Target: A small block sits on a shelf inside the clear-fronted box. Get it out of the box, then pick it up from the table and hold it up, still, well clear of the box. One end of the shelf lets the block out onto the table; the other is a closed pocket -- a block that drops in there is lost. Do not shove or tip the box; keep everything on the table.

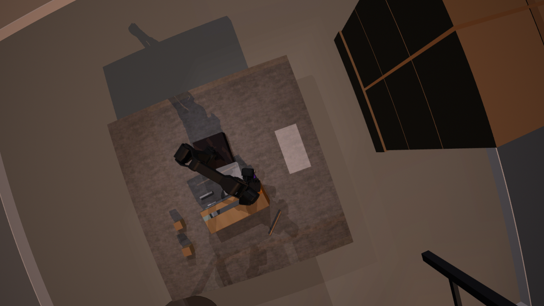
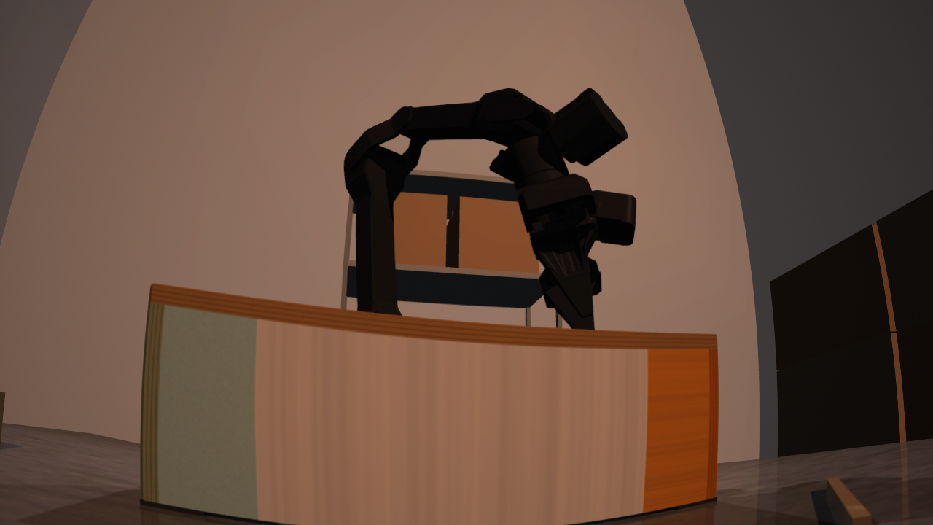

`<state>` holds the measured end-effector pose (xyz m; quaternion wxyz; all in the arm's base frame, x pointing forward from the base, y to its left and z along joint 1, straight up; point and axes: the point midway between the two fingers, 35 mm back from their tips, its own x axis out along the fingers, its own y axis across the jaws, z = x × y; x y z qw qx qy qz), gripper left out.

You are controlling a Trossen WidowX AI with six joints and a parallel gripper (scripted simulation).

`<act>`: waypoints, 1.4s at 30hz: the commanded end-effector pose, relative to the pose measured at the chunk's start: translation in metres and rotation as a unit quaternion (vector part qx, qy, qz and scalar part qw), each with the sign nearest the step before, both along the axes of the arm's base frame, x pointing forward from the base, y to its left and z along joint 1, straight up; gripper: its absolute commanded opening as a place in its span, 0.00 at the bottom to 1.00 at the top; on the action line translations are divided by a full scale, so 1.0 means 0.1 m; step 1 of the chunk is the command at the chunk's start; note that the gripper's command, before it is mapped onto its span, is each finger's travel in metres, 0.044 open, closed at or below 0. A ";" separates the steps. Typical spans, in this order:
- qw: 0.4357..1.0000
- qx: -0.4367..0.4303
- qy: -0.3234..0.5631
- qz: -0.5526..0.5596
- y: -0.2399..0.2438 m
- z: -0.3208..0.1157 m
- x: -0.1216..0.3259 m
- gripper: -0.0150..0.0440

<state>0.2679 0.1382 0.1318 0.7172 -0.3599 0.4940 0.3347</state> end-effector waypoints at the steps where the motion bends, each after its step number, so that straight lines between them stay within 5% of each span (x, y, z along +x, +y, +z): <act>1: 0.888 -0.175 -0.061 0.420 0.04 -0.10 -0.19 0.74; 19: 0.497 -0.337 -0.093 0.794 0.14 -0.06 -0.31 0.74; 38: 0.488 -0.339 -0.092 0.799 0.14 -0.06 -0.31 0.74; 42: 0.488 -0.339 -0.093 0.799 0.18 -0.46 -0.27 0.74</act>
